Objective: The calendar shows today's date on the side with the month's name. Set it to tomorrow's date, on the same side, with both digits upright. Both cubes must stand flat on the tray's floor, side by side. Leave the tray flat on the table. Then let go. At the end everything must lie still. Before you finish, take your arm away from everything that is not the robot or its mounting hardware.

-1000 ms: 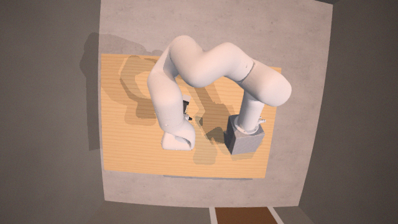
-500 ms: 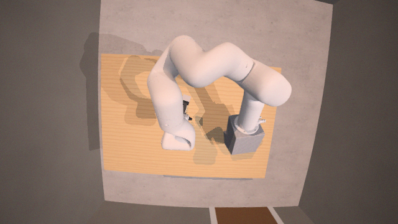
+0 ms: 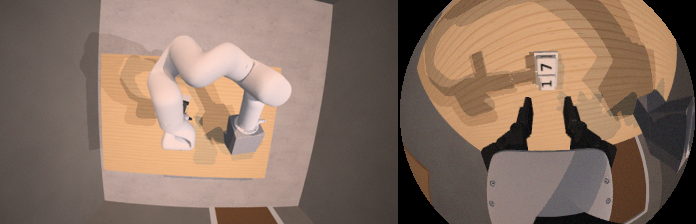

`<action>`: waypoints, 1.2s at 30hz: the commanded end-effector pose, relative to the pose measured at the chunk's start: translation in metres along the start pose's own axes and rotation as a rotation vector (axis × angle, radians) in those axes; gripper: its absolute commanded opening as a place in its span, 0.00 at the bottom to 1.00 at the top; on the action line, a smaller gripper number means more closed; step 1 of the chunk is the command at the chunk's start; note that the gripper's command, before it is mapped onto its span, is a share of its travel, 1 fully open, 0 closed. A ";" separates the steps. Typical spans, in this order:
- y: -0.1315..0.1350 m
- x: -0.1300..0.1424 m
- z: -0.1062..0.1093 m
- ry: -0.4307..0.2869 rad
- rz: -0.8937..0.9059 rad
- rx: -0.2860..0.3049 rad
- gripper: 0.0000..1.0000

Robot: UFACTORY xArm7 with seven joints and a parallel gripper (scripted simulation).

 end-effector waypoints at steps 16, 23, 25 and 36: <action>0.000 0.001 -0.014 -0.003 0.001 -0.001 0.47; -0.001 0.001 -0.022 -0.003 0.001 -0.001 0.47; -0.001 0.002 -0.025 -0.003 0.001 -0.001 0.47; -0.001 0.002 -0.040 -0.003 0.001 -0.001 0.47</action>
Point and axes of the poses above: the point where the finger pads meet when closed, its own z axis back along the fingers, its own y axis across the jaws, x = y × z, the point moved 3 cm from there along z, back along the fingers, and after that the axes turned 13 degrees about -z, right-handed, at the moved point
